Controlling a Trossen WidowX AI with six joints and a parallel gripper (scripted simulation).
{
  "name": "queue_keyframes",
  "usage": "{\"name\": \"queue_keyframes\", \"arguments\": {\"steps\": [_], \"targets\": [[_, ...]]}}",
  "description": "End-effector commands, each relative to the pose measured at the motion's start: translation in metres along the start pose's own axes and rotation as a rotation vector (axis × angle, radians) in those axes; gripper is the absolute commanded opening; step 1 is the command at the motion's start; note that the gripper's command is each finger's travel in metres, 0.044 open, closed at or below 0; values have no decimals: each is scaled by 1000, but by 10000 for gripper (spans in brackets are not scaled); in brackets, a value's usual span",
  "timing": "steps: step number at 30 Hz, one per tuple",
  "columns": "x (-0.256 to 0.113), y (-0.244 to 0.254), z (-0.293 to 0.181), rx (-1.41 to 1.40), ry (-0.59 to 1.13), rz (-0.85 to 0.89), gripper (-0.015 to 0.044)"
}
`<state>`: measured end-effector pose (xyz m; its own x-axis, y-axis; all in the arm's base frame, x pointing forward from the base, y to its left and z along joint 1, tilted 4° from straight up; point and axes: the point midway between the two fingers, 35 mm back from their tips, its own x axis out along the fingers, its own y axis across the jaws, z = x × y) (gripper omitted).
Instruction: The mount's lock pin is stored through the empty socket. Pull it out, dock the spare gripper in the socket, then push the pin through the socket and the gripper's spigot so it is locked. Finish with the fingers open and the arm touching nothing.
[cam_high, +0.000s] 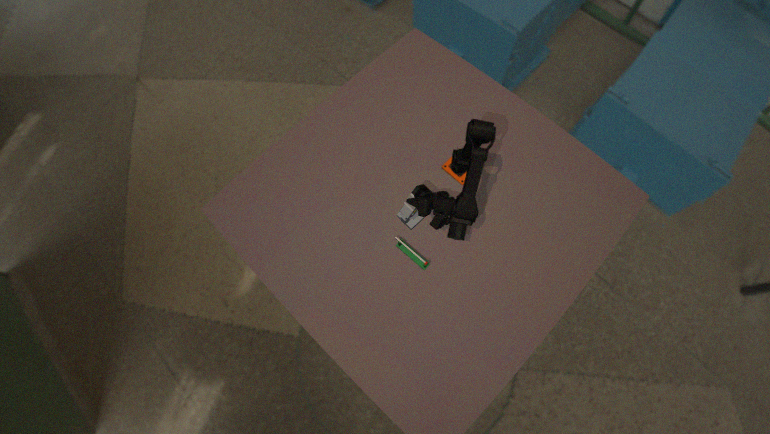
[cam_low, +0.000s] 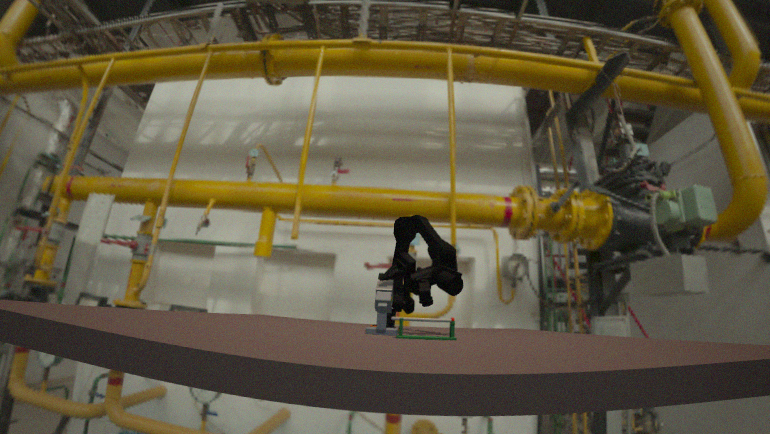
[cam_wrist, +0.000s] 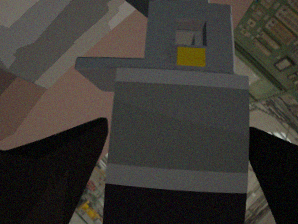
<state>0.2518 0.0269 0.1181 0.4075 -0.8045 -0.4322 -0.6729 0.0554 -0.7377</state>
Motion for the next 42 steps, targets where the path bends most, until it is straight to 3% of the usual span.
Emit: {"name": "queue_keyframes", "arguments": {"steps": [1,24,42], "targets": [[-1,0,-2,3,0,-1,440],[-31,1,-49,-59,20,-13,440],[-45,-3,-74,-66,-110,-10,440]]}}
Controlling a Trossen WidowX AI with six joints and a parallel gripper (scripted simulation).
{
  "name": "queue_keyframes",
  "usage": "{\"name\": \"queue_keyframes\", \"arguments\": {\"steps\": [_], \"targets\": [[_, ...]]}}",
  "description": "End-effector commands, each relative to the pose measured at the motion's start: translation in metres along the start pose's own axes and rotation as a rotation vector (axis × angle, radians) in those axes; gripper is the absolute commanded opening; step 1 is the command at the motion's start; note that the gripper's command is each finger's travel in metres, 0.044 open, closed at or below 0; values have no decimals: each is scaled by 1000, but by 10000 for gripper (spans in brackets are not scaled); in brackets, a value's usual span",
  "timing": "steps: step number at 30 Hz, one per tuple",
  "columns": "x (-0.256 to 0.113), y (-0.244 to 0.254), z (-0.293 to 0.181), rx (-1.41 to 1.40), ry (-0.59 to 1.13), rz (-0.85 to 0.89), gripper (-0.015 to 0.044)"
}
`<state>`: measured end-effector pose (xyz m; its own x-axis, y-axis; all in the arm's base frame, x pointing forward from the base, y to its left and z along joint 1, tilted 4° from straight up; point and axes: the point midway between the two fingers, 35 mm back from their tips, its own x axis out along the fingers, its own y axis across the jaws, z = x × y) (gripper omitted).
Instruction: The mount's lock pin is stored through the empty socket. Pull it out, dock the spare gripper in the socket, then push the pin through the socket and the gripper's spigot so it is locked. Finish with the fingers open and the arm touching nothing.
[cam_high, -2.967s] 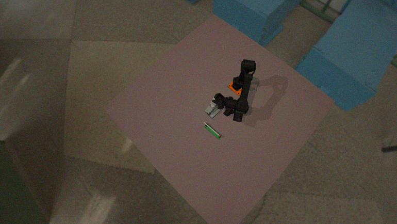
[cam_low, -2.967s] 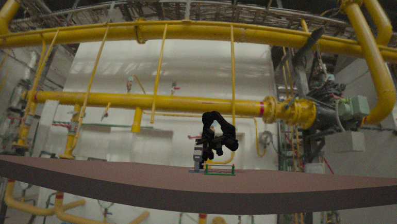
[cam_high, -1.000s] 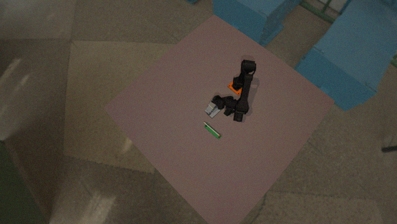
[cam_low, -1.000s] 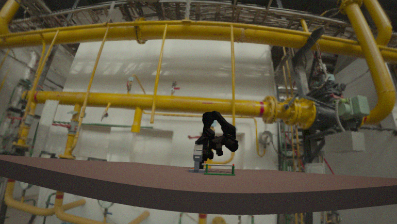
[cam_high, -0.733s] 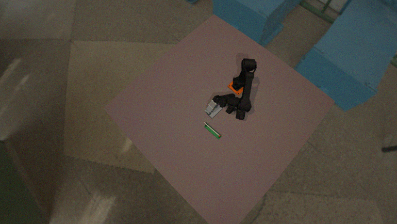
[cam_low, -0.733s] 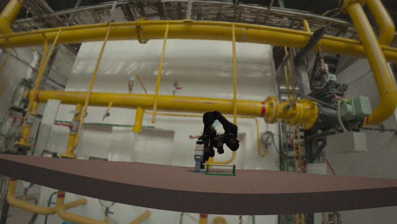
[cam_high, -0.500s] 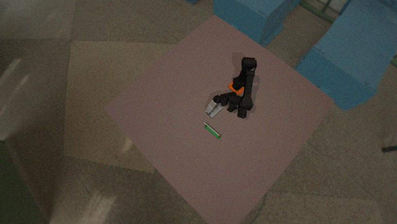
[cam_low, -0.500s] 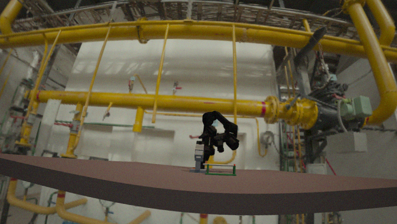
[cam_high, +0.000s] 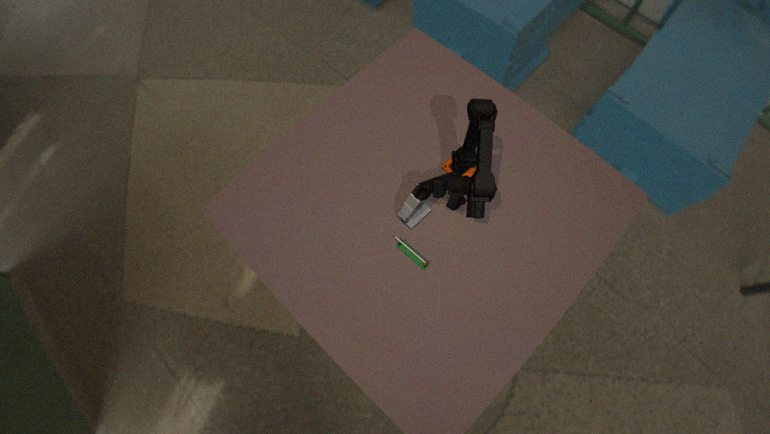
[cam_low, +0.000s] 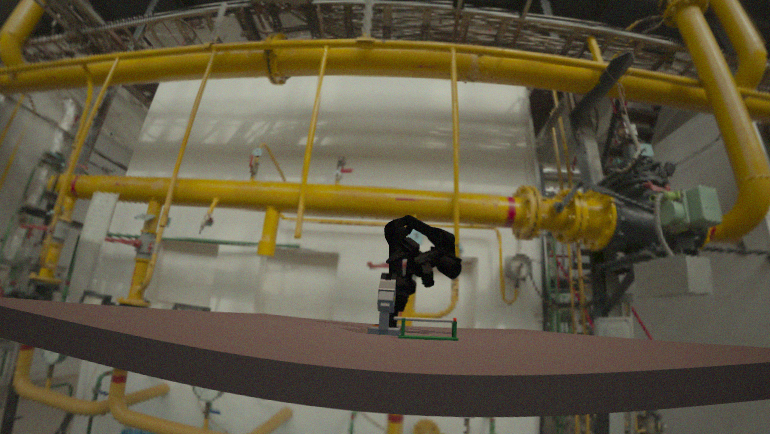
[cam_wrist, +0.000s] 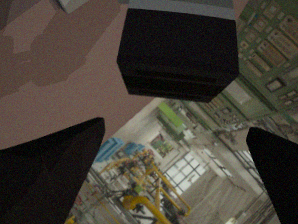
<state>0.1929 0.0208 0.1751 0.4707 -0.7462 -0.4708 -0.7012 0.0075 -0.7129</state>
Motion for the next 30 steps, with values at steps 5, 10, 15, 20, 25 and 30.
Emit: {"name": "queue_keyframes", "arguments": {"steps": [5,10,15,20,25,30], "targets": [[-4,-9,-10,-7,-41,2,440],[-7,-17,-15,-7,-57,1,440],[-9,-25,-21,-7,-73,-2,440],[-11,-32,-26,-7,-87,-4,440],[-13,-39,-31,-7,-98,-7,440],[-12,-37,-28,-7,-93,-3,440]]}}
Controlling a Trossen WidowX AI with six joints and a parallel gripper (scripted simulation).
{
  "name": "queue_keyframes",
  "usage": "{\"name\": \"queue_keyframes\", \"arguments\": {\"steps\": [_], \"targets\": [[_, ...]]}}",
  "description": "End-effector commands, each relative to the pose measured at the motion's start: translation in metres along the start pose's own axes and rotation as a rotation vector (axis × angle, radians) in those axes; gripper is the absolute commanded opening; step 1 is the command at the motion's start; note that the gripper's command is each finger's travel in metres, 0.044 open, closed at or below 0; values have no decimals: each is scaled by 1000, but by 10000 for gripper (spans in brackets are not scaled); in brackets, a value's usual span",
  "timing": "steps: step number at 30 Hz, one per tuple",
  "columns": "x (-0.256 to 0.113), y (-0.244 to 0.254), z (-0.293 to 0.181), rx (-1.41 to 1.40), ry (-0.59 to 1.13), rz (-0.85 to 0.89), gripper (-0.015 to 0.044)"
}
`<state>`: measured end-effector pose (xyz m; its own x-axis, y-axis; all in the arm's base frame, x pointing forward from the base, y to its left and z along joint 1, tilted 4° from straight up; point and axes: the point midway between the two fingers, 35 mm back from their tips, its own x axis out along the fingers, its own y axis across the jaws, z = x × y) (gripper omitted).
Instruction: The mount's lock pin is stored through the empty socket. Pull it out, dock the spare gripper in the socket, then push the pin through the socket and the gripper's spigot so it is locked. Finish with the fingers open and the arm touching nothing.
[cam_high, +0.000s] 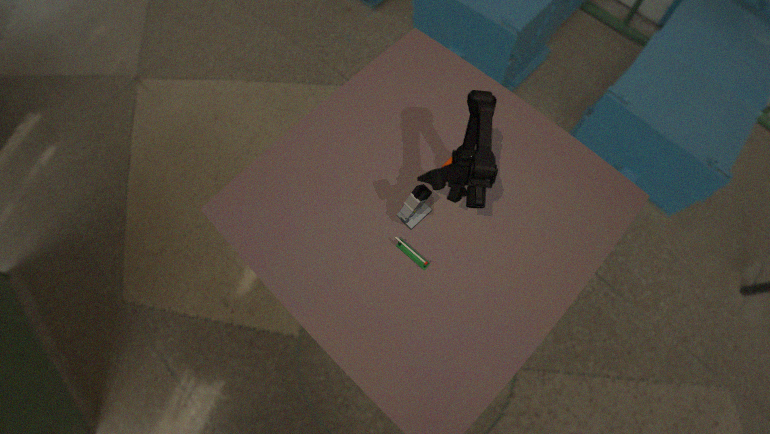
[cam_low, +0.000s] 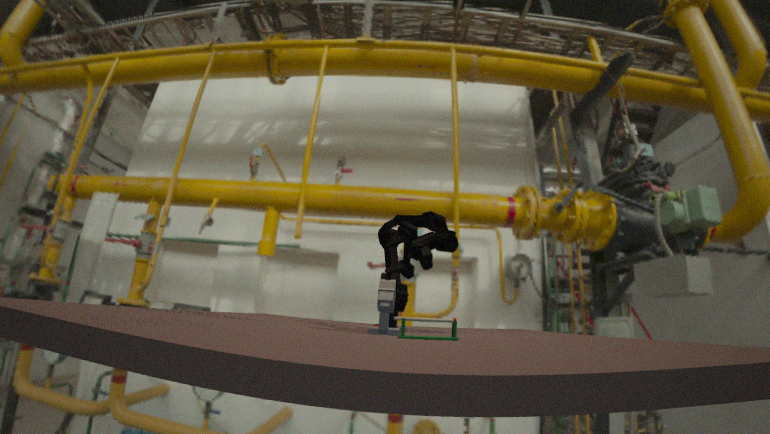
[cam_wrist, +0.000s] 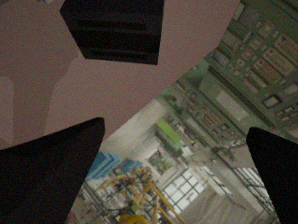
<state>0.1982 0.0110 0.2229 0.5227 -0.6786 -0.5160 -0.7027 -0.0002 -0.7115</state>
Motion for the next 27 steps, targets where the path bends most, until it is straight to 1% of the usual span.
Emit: {"name": "queue_keyframes", "arguments": {"steps": [1,3,8,10,13,15,21,27], "targets": [[-1,1,2,0,-4,-1,414],[-13,-2,14,3,-59,-16,361],[-68,-4,57,3,-280,-55,230],[-83,-2,66,0,-337,-60,180],[-85,-2,67,0,-344,-60,180],[-85,-5,71,-24,-332,-30,180],[-67,-33,114,-208,-301,235,180],[-22,-66,159,-344,-398,475,180]]}}
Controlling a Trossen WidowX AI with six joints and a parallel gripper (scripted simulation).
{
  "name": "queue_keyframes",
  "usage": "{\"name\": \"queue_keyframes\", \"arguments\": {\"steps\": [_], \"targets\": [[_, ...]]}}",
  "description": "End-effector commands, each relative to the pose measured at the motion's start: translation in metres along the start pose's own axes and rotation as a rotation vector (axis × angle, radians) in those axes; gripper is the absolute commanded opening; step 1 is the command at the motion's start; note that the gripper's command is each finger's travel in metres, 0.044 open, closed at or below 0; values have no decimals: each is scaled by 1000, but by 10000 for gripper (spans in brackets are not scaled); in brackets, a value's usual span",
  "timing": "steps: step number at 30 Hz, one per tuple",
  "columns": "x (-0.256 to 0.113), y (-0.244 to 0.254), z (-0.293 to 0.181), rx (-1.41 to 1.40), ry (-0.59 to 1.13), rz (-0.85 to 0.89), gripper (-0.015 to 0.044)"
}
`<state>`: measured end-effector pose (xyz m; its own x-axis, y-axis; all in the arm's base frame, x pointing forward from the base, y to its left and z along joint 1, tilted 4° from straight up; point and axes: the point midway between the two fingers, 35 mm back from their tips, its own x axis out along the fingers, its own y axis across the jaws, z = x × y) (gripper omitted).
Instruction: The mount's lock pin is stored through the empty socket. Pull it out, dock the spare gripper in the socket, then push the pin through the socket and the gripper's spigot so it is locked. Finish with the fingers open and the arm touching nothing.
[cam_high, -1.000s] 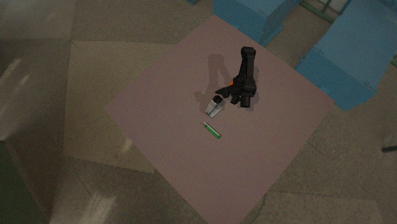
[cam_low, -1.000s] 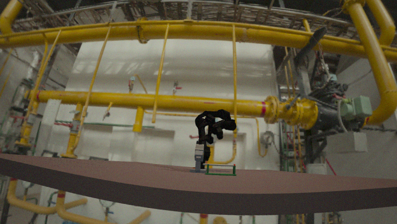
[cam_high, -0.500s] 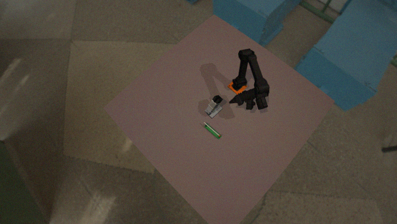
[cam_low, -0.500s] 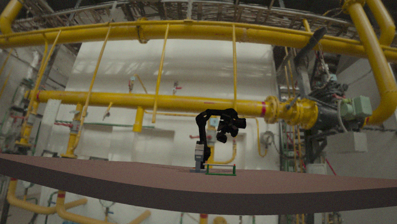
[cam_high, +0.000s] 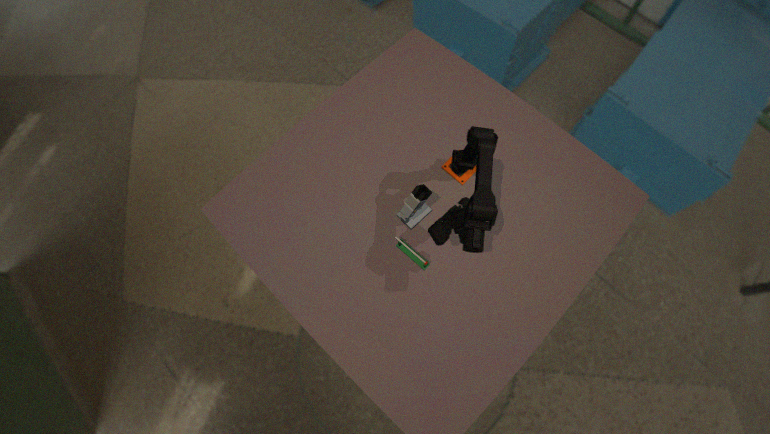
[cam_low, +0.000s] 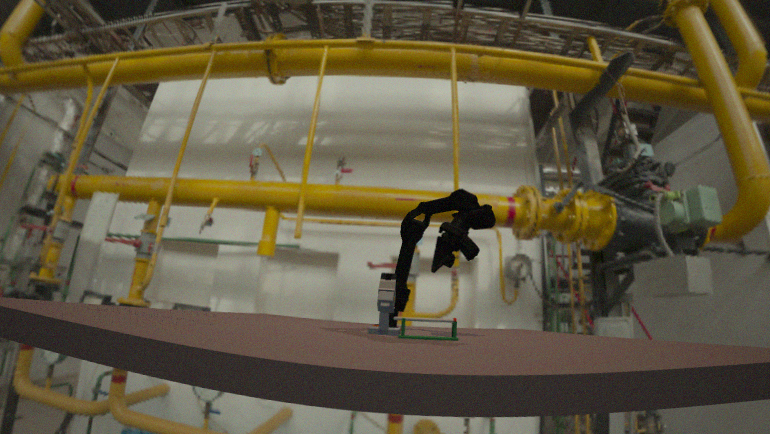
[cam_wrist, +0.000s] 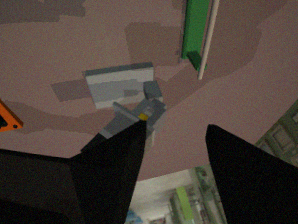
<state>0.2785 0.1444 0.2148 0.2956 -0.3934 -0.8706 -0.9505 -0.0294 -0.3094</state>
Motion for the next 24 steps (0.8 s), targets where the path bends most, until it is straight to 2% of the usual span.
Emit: {"name": "queue_keyframes", "arguments": {"steps": [1,5,7,16,24], "targets": [[27,-38,7,-72,-87,122,180],[64,-78,5,-130,-218,214,180],[71,-85,3,-139,-243,224,180],[74,-85,4,-139,-243,225,180],[105,-77,23,-148,-247,244,180]]}}
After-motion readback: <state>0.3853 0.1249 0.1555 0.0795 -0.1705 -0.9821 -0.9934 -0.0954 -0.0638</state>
